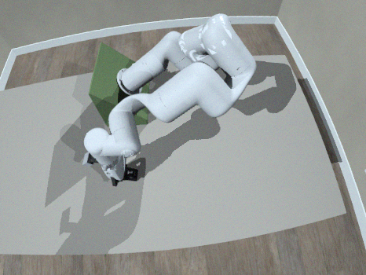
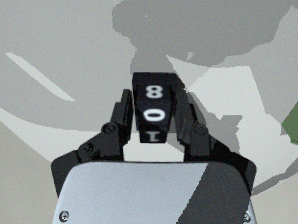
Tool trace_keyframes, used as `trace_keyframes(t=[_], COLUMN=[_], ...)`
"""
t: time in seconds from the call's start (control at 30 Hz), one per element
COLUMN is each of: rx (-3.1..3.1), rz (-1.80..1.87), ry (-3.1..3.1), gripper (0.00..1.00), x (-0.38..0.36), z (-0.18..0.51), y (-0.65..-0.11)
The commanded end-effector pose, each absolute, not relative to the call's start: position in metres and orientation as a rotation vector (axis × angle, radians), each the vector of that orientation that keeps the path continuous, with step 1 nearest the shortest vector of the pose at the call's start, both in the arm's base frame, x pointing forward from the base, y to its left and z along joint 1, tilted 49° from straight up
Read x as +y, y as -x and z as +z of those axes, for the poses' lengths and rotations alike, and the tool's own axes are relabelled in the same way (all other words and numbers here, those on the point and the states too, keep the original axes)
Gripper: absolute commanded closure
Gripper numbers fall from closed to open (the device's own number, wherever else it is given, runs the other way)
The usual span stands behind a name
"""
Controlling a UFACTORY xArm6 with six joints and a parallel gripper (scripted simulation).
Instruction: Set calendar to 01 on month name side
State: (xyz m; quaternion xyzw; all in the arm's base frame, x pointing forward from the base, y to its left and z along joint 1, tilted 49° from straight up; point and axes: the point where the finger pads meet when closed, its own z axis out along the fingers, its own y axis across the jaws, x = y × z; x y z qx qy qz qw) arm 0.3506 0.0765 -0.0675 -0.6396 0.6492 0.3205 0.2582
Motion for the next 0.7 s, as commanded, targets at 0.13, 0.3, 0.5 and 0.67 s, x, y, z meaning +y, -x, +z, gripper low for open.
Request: trace_keyframes(t=[0.13,0.3,0.5,0.67], rx=[1.76,1.76,1.76,1.76], rz=[0.865,0.865,0.865,0.865], ry=[1.734,1.734,1.734,1.734], gripper=[0.53,0.53,0.53,0.53], x=[0.07,0.056,0.032,0.021], z=[-0.062,-0.05,-0.028,-0.018], y=[-0.352,-0.354,-0.356,-0.357])
